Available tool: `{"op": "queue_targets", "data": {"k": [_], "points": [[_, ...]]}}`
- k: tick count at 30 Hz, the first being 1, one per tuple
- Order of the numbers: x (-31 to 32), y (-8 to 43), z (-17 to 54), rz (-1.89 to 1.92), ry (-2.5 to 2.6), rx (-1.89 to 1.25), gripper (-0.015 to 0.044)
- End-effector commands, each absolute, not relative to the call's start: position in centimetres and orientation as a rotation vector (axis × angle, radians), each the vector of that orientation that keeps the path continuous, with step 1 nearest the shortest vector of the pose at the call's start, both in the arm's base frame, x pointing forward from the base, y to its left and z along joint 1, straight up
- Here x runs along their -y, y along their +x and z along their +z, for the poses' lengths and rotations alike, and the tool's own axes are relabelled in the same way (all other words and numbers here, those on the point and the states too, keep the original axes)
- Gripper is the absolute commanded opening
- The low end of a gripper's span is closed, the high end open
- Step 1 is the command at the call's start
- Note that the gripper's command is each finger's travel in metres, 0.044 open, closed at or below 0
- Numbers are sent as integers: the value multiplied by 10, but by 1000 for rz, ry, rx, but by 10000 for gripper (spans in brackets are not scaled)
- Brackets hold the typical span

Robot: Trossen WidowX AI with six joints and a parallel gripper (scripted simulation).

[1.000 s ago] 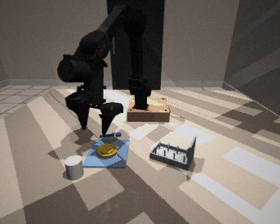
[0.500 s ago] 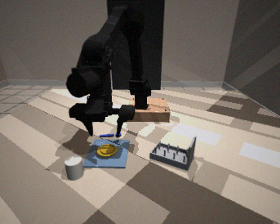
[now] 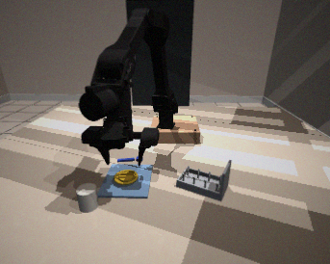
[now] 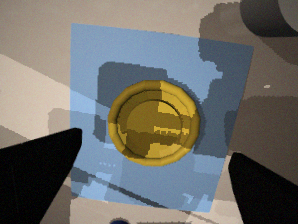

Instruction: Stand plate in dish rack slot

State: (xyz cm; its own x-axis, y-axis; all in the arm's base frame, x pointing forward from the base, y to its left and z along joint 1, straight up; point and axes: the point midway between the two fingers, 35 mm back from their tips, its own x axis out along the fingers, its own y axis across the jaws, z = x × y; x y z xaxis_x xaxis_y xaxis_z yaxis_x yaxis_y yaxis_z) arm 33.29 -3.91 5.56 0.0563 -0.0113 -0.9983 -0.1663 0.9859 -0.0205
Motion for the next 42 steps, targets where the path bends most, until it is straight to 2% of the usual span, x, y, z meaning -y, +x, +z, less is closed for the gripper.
{"op": "queue_targets", "data": {"k": [1, 30, 42], "points": [[39, 331, 43, 123, -146, -1534, 400], [39, 330, 3, 123, -146, -1534, 400], [39, 330, 3, 123, -146, -1534, 341]]}}
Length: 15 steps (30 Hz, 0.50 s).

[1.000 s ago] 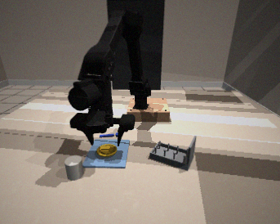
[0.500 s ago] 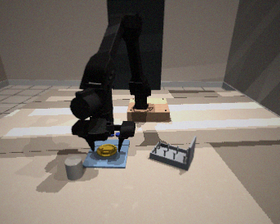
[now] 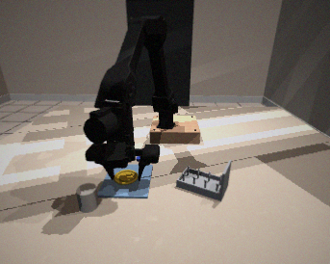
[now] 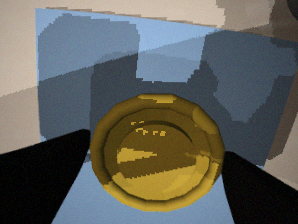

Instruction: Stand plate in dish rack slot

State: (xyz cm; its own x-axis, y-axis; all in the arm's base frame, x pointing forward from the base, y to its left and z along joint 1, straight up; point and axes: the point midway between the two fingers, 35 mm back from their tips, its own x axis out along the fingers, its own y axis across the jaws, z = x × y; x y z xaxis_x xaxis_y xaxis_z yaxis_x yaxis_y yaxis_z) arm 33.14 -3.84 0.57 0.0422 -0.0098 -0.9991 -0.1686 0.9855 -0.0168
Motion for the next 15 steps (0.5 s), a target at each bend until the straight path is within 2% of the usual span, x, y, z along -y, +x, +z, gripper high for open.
{"op": "queue_targets", "data": {"k": [1, 6, 15], "points": [[39, 330, 3, 123, -146, -1534, 334], [39, 330, 3, 123, -146, -1534, 301], [39, 338, 33, 123, -146, -1533, 64]]}}
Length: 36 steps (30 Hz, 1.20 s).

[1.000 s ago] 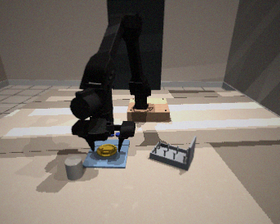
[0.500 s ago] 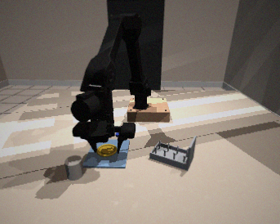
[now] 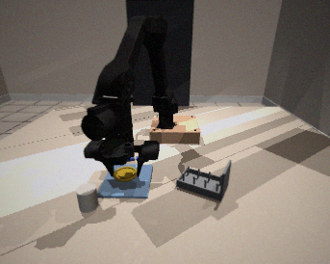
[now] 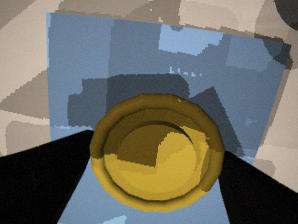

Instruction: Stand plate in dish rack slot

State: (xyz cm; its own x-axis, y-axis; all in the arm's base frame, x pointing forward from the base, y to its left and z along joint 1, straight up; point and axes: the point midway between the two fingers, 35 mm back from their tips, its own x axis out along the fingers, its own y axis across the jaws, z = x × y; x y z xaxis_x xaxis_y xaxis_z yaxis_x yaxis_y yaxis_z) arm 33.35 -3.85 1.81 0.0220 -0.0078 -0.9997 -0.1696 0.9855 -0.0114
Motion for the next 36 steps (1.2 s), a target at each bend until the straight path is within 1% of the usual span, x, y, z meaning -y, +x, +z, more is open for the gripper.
{"op": "queue_targets", "data": {"k": [1, 2, 3, 22, 36], "points": [[39, 339, 38, 123, -146, -1533, 38], [39, 340, 43, 123, -146, -1533, 12], [39, 340, 47, 122, -146, -1533, 0], [39, 346, 131, 122, -146, -1532, 0], [38, 345, 176, 123, -146, -1532, 0]]}}
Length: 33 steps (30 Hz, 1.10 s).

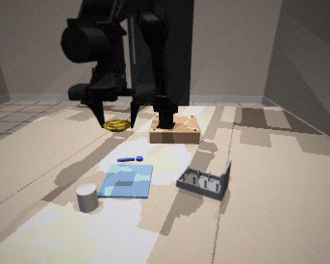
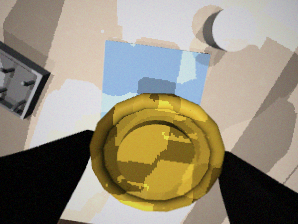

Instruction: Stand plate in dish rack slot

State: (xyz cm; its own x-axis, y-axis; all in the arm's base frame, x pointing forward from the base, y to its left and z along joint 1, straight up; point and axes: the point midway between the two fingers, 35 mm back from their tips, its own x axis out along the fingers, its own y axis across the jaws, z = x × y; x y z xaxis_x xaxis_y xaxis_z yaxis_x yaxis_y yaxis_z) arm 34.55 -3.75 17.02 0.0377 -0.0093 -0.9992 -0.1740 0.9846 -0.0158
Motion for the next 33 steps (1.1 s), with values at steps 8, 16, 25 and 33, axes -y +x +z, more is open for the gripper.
{"op": "queue_targets", "data": {"k": [8, 16, 25, 33], "points": [[-22, 319, 177, -11, 2, -1538, 0], [-85, 270, 172, -191, 199, -1534, 0], [-91, 280, 162, -154, 234, -1517, 0], [-106, 312, 133, -18, 325, -1454, 0]]}}
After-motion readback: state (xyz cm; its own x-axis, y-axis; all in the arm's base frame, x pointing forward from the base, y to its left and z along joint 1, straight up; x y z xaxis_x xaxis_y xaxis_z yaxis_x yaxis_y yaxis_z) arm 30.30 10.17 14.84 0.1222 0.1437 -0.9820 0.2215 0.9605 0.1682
